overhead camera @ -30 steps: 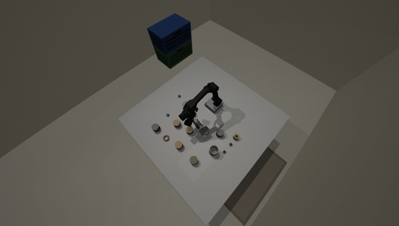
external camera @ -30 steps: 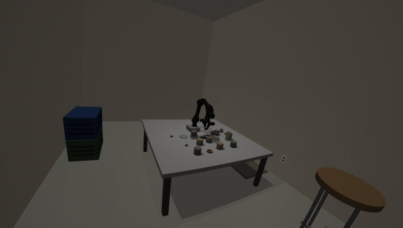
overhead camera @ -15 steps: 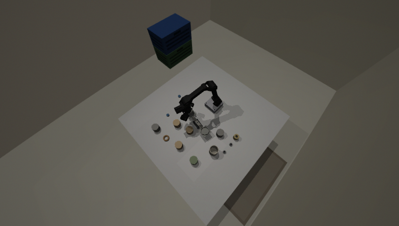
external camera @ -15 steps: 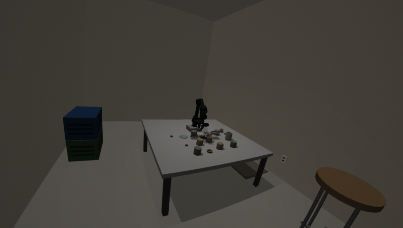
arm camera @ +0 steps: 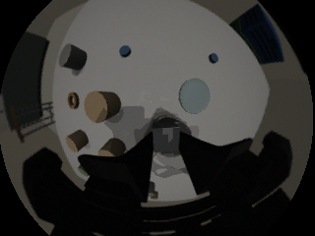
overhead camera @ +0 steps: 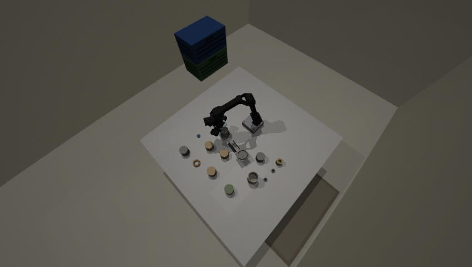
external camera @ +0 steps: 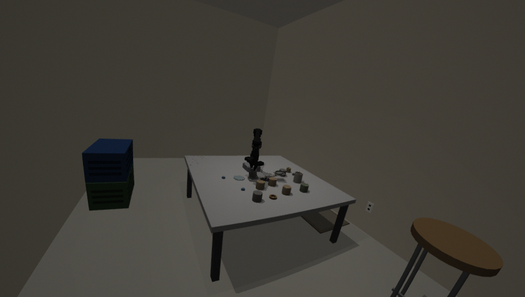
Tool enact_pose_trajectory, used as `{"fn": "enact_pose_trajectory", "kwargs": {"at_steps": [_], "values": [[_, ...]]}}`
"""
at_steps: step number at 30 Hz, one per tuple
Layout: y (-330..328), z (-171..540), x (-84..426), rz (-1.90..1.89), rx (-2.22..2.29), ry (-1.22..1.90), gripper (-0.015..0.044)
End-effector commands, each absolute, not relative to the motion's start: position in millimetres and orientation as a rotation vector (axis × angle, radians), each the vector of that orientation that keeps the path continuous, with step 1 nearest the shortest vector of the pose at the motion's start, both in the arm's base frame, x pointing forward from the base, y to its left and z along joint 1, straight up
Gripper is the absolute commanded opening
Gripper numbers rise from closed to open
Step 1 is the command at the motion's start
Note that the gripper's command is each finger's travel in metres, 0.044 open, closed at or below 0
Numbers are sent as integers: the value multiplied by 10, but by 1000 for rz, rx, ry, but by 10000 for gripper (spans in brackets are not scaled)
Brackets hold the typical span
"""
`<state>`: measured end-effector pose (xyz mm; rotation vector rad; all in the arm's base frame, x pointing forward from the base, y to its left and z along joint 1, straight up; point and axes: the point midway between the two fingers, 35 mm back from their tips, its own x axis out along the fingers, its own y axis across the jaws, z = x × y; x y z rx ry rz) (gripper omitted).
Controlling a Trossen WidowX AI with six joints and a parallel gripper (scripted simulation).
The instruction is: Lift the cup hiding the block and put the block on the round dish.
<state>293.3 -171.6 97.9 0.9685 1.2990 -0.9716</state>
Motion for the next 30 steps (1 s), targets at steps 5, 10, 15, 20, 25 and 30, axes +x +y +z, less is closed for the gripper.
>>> {"fn": "enact_pose_trajectory", "kwargs": {"at_steps": [5,10,15,20,25,30], "values": [[-1977,886,2712,-1019,995,1288,0],[-2143,824,2563,-1004,980,1299,0],[-2297,761,2403,-990,965,1310,0],[-2438,699,2232,-975,951,1321,0],[-2549,647,2079,-962,938,1330,0],[-2559,555,2077,-961,938,1330,0]]}}
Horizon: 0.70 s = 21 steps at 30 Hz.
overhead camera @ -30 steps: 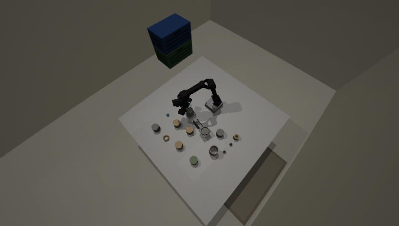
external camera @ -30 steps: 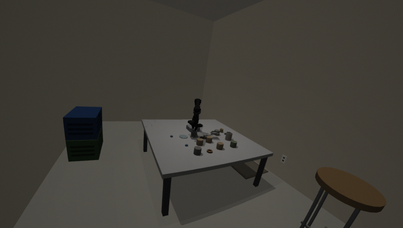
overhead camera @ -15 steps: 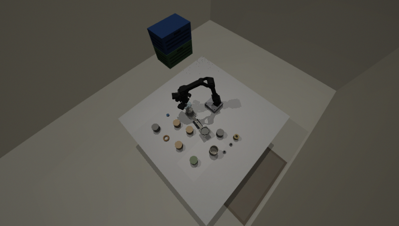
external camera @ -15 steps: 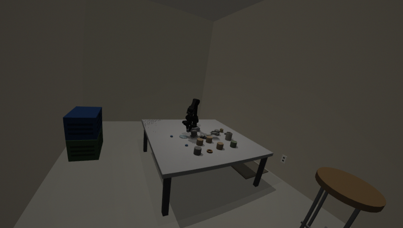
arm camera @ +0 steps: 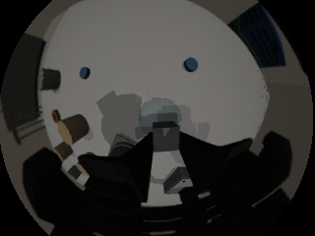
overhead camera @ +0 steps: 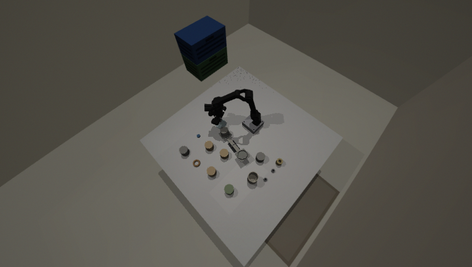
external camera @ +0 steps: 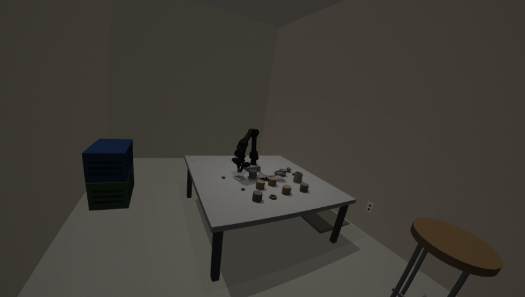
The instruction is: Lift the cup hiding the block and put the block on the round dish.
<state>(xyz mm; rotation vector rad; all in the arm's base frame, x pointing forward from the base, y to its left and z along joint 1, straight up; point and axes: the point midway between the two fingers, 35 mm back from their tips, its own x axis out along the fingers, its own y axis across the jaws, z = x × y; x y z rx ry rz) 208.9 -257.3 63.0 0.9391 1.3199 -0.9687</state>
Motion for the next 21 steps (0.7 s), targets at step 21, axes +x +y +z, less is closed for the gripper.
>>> {"fn": "enact_pose_trajectory", "kwargs": {"at_steps": [21], "values": [[-2566,79,2078,-961,938,1330,0]]}}
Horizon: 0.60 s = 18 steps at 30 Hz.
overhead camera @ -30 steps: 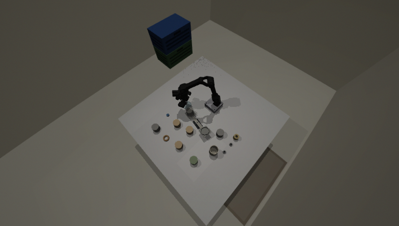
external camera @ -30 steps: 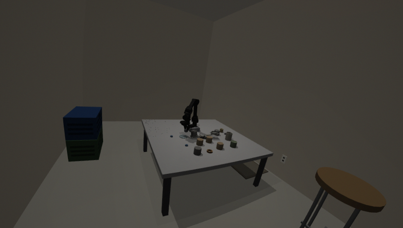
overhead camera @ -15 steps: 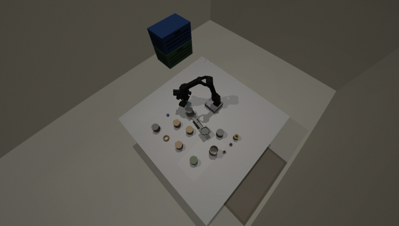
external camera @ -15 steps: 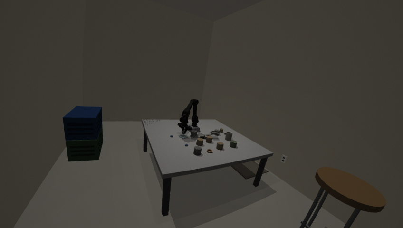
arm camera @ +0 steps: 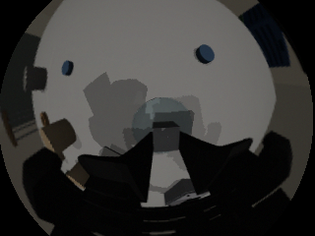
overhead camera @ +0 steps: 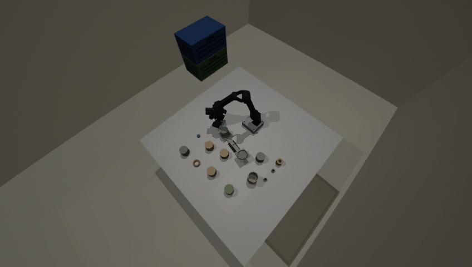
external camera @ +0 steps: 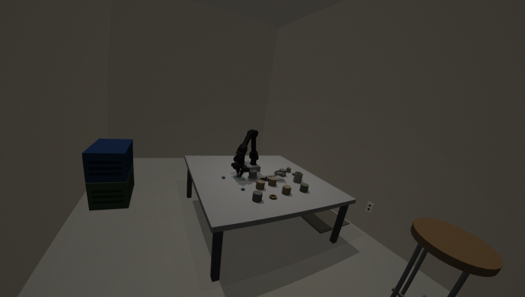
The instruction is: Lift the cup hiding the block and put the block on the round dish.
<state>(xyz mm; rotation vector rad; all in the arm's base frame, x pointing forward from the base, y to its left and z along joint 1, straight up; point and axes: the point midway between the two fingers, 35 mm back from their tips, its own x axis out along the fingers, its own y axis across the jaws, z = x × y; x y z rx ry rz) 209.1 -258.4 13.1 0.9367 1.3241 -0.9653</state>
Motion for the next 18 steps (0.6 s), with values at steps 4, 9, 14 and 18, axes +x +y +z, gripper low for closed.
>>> {"fn": "enact_pose_trajectory", "kwargs": {"at_steps": [4,9,14,18], "values": [[-2566,25,2077,-961,938,1330,0],[-2579,74,2086,-965,938,1327,131],[-2579,74,2086,-965,938,1327,262],[-2579,74,2086,-965,938,1327,367]]}}
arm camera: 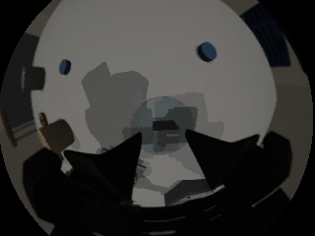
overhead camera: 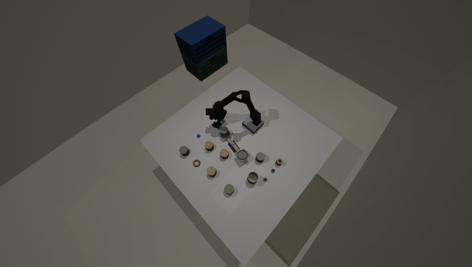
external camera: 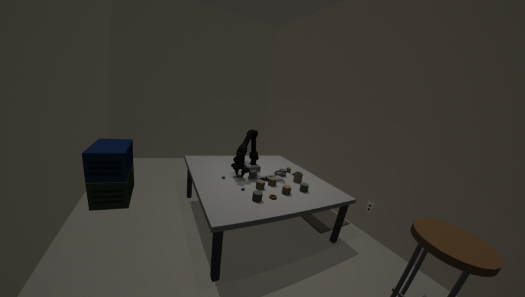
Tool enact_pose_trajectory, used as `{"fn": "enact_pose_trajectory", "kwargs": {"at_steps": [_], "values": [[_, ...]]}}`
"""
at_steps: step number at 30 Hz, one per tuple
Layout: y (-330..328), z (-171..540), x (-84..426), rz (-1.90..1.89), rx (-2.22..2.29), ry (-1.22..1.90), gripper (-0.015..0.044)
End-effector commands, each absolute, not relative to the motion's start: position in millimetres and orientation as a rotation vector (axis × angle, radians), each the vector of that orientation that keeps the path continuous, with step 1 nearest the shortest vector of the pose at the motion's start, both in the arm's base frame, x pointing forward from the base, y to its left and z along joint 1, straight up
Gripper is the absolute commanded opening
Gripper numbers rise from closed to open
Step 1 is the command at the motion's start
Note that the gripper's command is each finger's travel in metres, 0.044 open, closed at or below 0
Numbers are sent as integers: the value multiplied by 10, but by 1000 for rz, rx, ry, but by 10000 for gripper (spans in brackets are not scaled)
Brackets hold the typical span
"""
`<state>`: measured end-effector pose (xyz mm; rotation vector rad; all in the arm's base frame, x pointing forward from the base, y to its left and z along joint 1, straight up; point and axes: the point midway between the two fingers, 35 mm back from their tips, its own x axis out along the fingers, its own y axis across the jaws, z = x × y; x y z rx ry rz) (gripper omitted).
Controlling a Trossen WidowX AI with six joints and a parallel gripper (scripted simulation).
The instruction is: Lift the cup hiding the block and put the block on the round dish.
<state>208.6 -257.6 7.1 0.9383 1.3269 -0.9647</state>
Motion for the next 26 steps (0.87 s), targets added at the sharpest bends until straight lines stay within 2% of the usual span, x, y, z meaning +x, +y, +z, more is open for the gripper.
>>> {"fn": "enact_pose_trajectory", "kwargs": {"at_steps": [1,3,6,11,15,26], "values": [[-2579,74,2086,-965,938,1327,394],[-2581,166,2089,-964,938,1327,440],[-2563,549,2080,-962,938,1329,440],[-2552,668,2072,-961,938,1330,440],[-2522,1053,2048,-964,938,1327,440],[-2519,1078,2045,-965,938,1327,440]]}}
